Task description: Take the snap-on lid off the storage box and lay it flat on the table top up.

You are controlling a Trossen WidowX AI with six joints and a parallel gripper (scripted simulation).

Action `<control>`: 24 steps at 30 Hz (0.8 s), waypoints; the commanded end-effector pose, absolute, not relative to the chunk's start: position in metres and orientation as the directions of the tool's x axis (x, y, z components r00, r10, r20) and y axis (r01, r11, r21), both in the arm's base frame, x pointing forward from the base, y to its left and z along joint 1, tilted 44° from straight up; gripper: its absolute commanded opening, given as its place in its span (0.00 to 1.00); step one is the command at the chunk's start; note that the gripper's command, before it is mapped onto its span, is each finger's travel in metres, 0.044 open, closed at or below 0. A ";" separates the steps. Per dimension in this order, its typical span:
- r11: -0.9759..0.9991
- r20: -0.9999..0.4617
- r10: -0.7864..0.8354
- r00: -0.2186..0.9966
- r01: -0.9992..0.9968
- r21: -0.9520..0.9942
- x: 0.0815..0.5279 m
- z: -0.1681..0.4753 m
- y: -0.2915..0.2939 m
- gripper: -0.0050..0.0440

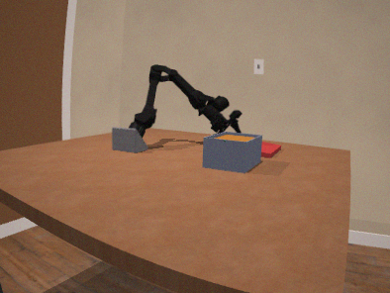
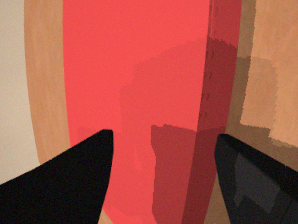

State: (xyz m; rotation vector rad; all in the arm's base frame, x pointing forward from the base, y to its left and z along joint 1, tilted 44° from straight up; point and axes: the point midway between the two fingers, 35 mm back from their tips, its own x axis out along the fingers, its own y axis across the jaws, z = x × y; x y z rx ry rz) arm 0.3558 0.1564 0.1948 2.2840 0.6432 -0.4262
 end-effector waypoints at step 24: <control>-0.614 -0.485 0.335 0.808 0.577 0.539 0.358 0.193 0.160 0.66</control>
